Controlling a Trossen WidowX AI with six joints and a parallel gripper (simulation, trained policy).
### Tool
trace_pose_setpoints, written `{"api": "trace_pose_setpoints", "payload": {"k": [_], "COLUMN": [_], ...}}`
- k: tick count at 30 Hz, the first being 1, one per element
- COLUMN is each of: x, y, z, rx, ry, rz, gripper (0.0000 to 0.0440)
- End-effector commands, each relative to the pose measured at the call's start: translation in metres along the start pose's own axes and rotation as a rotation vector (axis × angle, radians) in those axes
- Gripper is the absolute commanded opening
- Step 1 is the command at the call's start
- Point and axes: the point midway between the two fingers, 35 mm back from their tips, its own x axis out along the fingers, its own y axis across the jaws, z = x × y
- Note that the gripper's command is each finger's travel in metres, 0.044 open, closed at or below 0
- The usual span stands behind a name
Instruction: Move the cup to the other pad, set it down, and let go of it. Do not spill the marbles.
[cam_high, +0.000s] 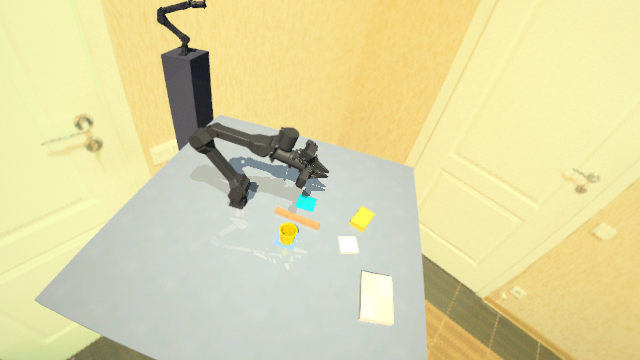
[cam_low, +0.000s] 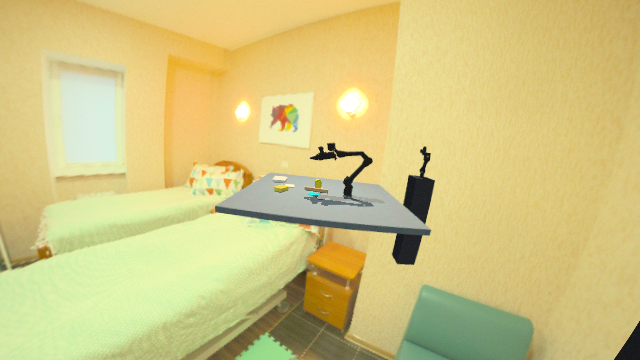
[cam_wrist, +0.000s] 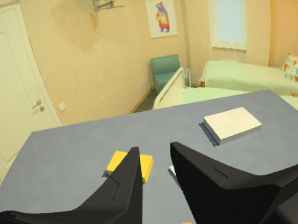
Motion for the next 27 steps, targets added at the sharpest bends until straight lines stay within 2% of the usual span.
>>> {"api": "trace_pose_setpoints", "payload": {"k": [1,20,27], "x": [0.001,0.003,0.002], "y": [0.003,0.012,0.011], "z": [-0.001,-0.027,-0.038], "rx": [0.03,0.116,0.126], "ry": [0.055,0.367,0.486], "rz": [0.002,-0.031,-0.058], "gripper": [0.0131,0.0102,0.0112]}}
